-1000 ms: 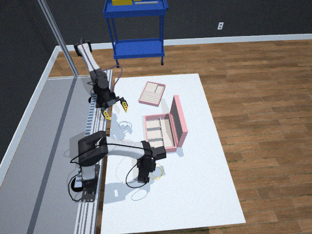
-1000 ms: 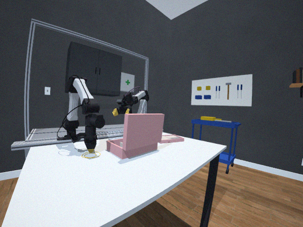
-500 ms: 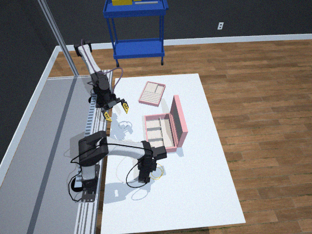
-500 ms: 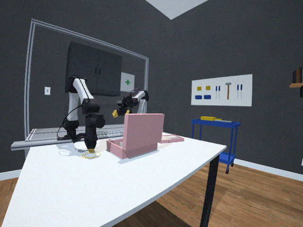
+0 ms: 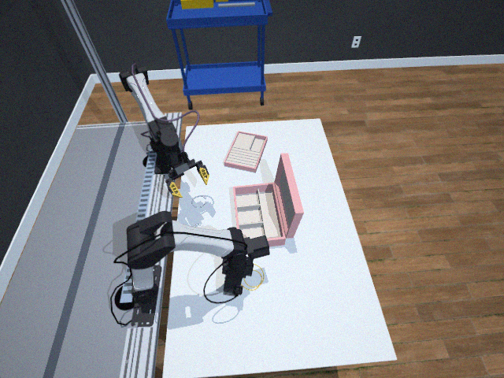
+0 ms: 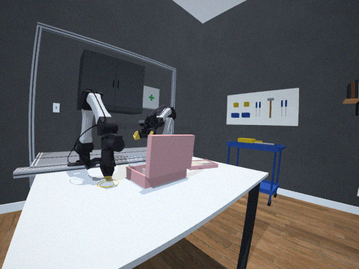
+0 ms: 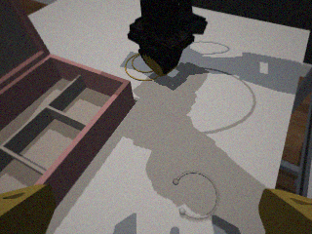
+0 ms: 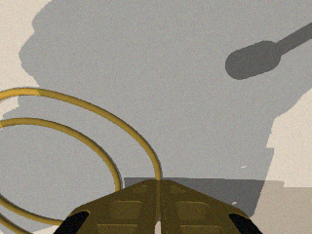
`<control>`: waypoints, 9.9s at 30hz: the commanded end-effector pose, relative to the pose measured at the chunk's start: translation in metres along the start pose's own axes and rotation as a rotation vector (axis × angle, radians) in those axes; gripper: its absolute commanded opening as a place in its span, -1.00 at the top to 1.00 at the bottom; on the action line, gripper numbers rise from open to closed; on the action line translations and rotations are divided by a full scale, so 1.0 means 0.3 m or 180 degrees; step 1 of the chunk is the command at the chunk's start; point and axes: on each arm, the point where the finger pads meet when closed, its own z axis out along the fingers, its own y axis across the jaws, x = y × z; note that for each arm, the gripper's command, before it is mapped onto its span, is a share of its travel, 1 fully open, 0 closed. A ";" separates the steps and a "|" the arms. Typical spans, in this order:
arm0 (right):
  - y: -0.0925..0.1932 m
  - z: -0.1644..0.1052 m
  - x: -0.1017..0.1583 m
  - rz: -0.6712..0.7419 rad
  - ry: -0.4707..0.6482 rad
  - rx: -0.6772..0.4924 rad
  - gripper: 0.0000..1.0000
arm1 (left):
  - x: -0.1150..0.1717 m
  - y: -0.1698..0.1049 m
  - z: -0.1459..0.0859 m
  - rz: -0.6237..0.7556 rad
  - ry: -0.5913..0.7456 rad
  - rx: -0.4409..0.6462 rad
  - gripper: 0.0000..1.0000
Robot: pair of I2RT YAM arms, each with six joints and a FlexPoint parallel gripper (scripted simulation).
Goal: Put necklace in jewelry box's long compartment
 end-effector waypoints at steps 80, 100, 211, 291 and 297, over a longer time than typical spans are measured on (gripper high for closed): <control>0.003 -1.024 0.000 -0.0757 0.0439 -0.2933 1.00 | -0.520 0.203 -0.366 -0.0261 -0.0860 -0.0517 -1.00; 0.061 -1.034 0.172 -0.0668 0.0440 -0.2929 1.00 | -0.523 0.284 -0.523 -0.0380 -0.0897 -0.0814 -1.00; 0.236 -0.828 0.890 -0.0796 0.0537 -0.2906 1.00 | -0.512 0.376 -0.716 -0.0548 -0.0996 -0.1301 -1.00; 0.023 -0.501 0.489 -0.1098 0.0324 -0.2965 -0.31 | -0.512 0.376 -0.716 -0.0548 -0.0996 -0.1301 -1.00; 0.012 -0.538 0.514 -0.1878 0.0168 -0.3250 -0.31 | -0.512 0.376 -0.716 -0.0548 -0.0996 -0.1301 -1.00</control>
